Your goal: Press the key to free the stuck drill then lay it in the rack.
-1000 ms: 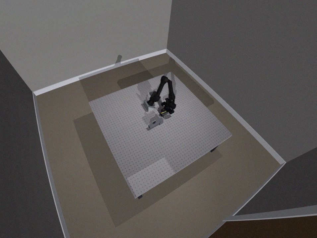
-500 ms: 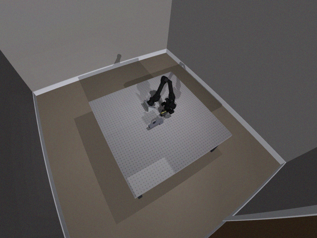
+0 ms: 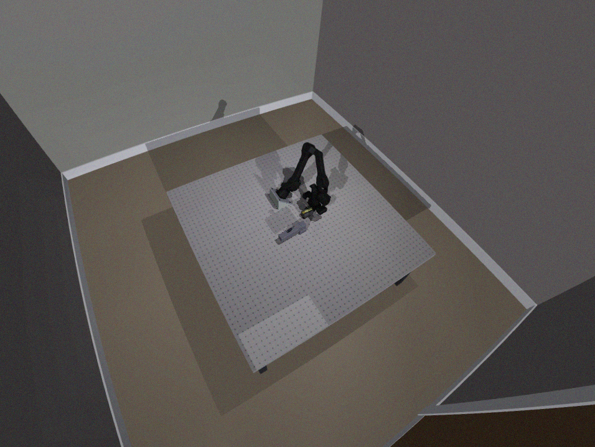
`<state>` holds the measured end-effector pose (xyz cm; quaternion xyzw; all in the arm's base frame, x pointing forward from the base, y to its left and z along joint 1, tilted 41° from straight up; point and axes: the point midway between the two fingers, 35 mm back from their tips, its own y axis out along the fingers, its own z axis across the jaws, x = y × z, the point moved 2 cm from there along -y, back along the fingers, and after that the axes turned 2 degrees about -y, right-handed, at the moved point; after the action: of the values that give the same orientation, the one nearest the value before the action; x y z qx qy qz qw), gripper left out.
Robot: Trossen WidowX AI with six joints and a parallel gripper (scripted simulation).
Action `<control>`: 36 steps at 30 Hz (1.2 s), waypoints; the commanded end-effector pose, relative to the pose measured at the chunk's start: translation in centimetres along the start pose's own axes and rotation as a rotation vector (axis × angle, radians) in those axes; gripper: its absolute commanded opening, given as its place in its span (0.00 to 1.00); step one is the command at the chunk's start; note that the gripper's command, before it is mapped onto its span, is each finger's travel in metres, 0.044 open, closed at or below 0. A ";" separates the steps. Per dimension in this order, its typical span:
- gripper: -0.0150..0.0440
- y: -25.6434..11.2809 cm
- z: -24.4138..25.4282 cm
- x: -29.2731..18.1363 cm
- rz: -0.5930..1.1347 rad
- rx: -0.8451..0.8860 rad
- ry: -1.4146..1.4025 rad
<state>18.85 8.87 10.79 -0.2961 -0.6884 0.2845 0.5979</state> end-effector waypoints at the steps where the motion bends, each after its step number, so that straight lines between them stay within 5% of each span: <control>1: 0.25 0.7 0.3 -0.3 0.002 0.019 -0.008; 32: 0.25 0.7 0.3 -0.3 0.002 0.019 -0.008; 36: 0.43 0.0 0.0 0.0 0.000 0.000 0.000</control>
<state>18.93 8.92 10.88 -0.2959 -0.6915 0.2820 0.5956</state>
